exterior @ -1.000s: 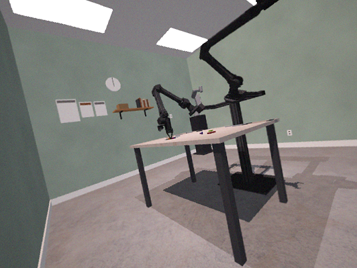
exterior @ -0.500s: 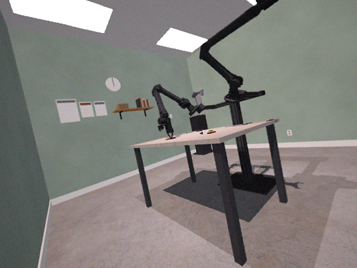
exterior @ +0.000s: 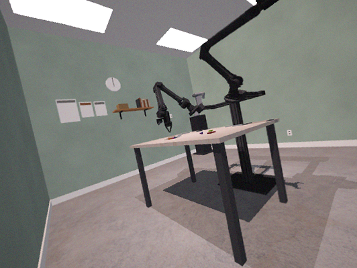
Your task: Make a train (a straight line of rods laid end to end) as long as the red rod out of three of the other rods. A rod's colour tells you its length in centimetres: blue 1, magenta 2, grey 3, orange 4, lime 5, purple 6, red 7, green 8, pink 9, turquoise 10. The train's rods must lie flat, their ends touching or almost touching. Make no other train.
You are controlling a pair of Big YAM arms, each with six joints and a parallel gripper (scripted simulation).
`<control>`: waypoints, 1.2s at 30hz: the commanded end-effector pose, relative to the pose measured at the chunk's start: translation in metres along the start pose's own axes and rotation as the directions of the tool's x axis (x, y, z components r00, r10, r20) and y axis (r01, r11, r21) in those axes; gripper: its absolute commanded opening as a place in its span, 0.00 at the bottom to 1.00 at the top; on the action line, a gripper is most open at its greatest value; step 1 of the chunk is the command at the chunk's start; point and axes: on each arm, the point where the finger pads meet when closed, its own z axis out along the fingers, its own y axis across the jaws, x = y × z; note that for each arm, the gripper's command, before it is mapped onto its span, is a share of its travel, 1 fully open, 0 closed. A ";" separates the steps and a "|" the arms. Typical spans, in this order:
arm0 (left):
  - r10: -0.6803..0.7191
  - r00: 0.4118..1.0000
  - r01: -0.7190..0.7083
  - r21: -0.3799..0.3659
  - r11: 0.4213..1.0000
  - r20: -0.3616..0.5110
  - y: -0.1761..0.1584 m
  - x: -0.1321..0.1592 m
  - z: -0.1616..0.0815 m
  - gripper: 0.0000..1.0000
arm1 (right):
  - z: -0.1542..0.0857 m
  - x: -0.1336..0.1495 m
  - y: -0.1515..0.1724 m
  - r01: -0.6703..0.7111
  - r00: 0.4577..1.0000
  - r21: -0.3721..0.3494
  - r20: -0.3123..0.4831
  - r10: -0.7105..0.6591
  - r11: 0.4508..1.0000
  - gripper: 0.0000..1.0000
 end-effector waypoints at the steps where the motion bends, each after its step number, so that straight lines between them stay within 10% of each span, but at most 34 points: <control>1: -0.004 1.000 0.004 -0.012 1.000 -0.007 0.005 0.000 -0.003 1.00 | -0.024 0.001 0.003 -0.016 1.000 -0.009 0.005 0.016 1.000 0.23; 9: -0.004 1.000 0.004 -0.012 1.000 -0.007 0.005 0.000 -0.003 1.00 | -0.029 -0.003 -0.001 -0.029 1.000 0.001 -0.001 0.030 1.000 0.23; 10: -0.004 1.000 0.004 -0.012 1.000 -0.007 0.005 0.000 -0.003 1.00 | -0.026 -0.002 -0.002 -0.030 1.000 0.004 -0.003 0.030 1.000 1.00; 36: -0.004 1.000 0.004 -0.012 1.000 -0.007 0.005 0.000 -0.003 1.00 | -0.040 -0.002 0.005 -0.020 1.000 -0.014 0.008 0.020 1.000 1.00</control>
